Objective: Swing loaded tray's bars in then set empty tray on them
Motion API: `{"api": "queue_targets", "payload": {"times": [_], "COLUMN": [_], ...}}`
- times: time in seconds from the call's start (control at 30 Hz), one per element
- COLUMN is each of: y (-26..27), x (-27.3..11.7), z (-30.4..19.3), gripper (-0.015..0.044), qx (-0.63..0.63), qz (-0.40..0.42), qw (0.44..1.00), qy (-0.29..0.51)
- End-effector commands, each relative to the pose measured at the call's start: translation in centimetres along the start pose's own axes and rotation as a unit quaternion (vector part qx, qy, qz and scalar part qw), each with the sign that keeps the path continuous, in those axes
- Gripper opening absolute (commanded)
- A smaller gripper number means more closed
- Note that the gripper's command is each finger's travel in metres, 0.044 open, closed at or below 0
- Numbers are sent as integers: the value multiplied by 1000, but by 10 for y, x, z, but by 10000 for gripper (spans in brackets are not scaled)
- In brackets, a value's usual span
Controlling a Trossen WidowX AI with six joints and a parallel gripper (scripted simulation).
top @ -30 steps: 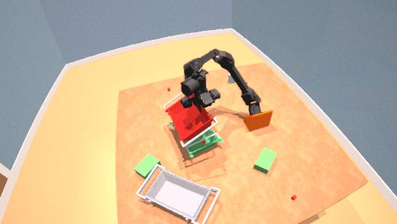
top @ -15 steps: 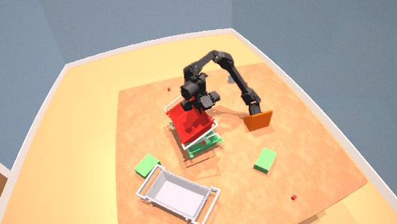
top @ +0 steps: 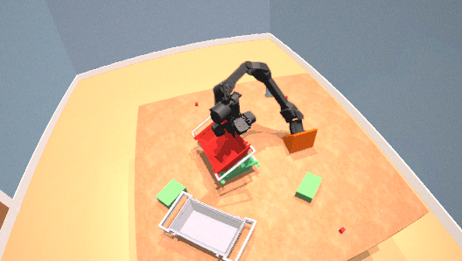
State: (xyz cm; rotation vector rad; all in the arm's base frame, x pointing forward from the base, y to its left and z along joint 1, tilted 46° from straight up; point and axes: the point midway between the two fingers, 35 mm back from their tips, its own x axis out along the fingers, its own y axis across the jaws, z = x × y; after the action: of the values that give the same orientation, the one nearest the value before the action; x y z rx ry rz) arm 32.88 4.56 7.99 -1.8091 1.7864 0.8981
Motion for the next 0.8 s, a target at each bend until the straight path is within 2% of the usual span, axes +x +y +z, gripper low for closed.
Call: {"api": "queue_targets", "payload": {"times": [0.0,0.77], "y": [-2,10], "x": [0,15], "z": [1,-1], "gripper": [0,0], "qx": [-7,-17], "qz": [-11,-4], "qw": [1000,1000], "qy": [4,9]}}
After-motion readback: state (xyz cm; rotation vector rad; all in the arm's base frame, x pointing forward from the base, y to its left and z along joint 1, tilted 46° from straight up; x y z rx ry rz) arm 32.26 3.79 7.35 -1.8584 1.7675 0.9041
